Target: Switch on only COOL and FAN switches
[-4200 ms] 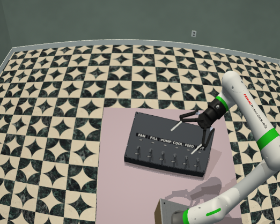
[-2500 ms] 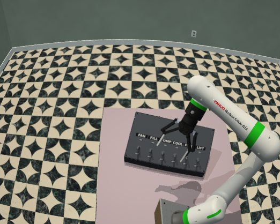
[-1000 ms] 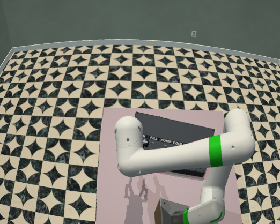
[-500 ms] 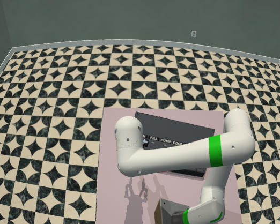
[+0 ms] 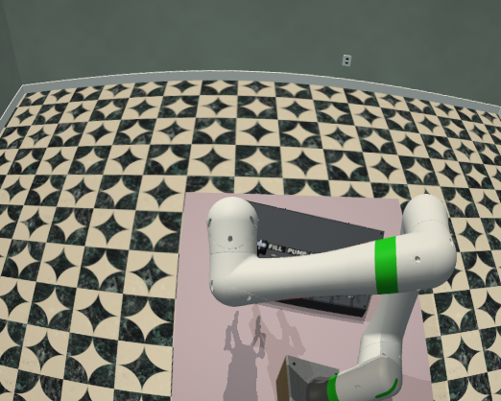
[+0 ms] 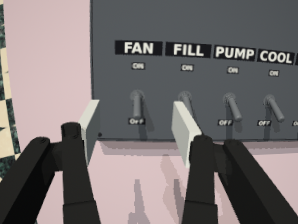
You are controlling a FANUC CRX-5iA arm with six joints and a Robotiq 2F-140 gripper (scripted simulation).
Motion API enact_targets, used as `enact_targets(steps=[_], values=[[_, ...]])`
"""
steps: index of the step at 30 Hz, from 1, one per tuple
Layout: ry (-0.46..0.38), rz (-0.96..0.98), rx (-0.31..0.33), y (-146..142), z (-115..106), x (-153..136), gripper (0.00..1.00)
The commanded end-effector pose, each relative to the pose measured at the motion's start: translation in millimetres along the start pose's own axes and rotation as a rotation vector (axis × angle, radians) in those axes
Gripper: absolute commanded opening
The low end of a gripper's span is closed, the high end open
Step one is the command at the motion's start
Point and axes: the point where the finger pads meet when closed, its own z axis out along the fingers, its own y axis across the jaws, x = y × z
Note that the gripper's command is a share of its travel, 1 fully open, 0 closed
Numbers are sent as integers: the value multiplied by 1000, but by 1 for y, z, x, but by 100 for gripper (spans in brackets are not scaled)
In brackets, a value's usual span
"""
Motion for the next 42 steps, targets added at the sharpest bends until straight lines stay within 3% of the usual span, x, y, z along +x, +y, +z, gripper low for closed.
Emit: enact_targets(steps=[1, 5, 6, 14, 25, 32, 42], values=[[-4, -2, -3, -1, 0, 55, 44], [-4, -2, -6, 2, 1, 77, 44], [-4, -2, -6, 2, 1, 77, 100], [-5, -2, -7, 2, 8, 77, 100], [-5, -2, -7, 2, 50, 76, 100], [-5, -2, -7, 2, 65, 76, 100], [-5, -2, -7, 2, 71, 76, 100]])
